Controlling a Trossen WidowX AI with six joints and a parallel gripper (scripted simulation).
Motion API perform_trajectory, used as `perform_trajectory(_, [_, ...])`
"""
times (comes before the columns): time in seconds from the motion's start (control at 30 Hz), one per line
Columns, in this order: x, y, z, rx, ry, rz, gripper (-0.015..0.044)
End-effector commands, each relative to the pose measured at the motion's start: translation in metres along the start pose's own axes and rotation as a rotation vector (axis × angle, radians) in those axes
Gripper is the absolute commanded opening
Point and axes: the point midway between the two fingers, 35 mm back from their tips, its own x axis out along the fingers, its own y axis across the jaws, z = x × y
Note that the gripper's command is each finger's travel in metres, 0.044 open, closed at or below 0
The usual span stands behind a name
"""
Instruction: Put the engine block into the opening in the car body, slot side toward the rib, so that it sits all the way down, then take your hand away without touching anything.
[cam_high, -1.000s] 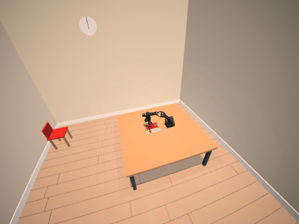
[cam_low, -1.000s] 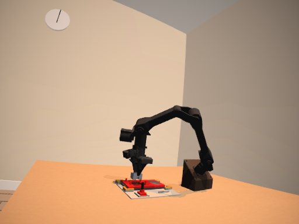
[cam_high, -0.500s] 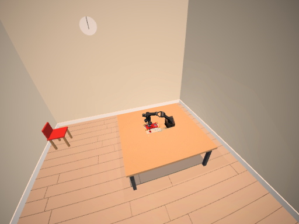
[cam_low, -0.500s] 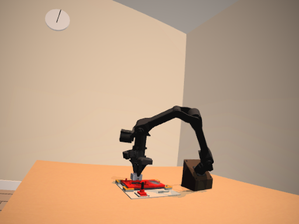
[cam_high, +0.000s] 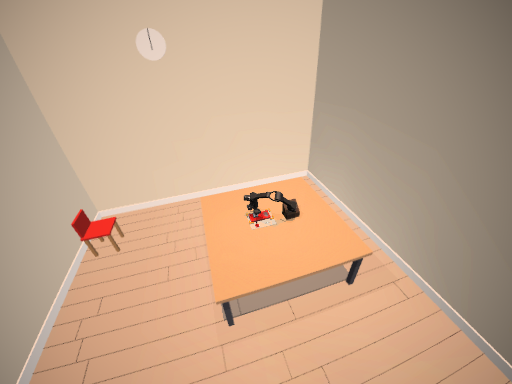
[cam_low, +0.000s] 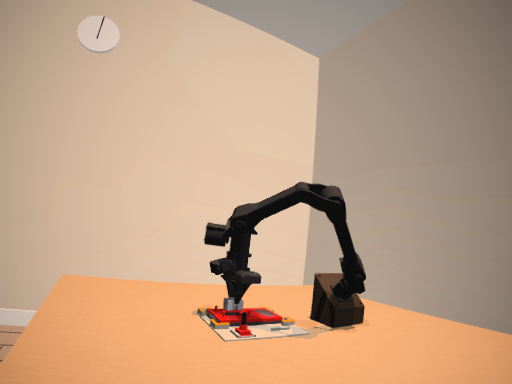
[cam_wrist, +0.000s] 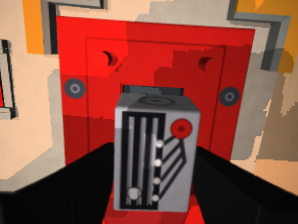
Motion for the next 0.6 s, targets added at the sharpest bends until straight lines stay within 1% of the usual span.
perform_trajectory(0.0, [0.0025,-0.0009,-0.0008,0.006,0.004,0.001,0.0158])
perform_trajectory(0.57, [0.0067,-0.0009,-0.0008,0.006,0.004,0.001,0.0158])
